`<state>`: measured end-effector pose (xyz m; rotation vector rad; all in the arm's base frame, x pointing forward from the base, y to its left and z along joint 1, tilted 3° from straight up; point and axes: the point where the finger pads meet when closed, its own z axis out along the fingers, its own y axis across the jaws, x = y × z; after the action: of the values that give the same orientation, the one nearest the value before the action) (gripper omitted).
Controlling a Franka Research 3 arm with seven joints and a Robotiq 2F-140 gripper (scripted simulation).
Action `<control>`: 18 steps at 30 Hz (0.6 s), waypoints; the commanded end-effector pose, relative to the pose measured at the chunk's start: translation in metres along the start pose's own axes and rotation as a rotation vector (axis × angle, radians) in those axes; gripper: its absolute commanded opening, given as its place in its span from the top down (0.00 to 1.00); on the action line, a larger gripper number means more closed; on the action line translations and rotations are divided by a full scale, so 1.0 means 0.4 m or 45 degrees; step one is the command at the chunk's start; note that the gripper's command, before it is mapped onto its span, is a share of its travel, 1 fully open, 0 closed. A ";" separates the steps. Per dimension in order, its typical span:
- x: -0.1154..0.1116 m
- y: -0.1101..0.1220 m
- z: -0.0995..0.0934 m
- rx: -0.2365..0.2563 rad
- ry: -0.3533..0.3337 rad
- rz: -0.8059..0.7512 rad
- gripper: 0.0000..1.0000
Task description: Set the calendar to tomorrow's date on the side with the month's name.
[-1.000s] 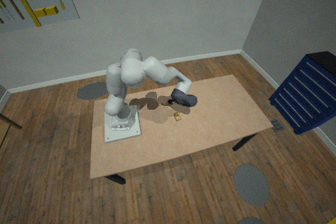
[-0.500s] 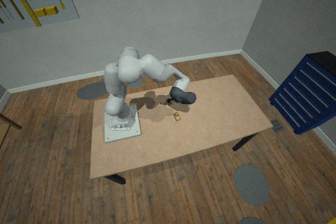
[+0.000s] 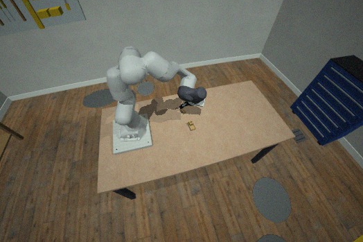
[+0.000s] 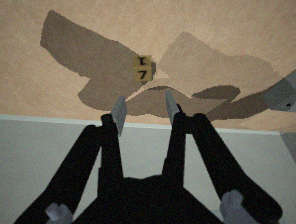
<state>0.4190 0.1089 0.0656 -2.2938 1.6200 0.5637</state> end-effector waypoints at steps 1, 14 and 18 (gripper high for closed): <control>0.011 -0.004 -0.001 -0.007 0.115 0.078 0.59; -0.007 -0.011 -0.002 0.001 0.343 0.073 0.59; -0.006 -0.005 0.001 -0.020 0.446 0.079 0.59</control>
<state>0.4173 0.1130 0.0663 -2.4981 1.6855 0.2682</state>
